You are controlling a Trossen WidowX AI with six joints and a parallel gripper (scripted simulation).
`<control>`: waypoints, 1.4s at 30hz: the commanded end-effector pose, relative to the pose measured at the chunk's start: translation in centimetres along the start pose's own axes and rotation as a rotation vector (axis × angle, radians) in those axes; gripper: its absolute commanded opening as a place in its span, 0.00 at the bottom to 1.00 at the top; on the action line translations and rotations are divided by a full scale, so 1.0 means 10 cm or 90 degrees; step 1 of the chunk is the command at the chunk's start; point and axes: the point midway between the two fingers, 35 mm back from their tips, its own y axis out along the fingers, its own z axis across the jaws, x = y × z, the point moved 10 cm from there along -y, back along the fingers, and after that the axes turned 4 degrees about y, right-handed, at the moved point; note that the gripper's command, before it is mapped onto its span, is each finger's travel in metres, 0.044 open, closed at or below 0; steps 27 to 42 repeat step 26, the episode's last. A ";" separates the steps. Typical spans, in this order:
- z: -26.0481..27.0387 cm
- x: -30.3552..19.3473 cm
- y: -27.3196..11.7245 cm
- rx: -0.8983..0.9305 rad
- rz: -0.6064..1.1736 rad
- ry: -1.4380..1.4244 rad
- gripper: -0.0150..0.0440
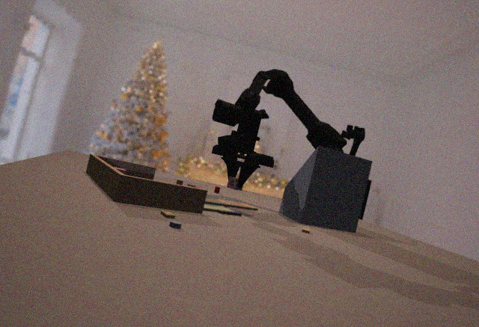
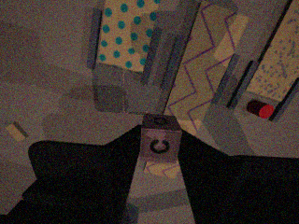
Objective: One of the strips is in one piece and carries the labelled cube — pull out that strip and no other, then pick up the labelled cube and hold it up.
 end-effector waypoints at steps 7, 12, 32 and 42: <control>0.01 -0.01 -0.32 0.000 -0.004 0.002 0.25; 0.01 -0.01 -0.32 0.000 -0.004 0.002 0.25; 0.01 -0.01 -0.32 0.000 -0.004 0.002 0.25; 0.01 -0.01 -0.32 0.000 -0.004 0.002 0.25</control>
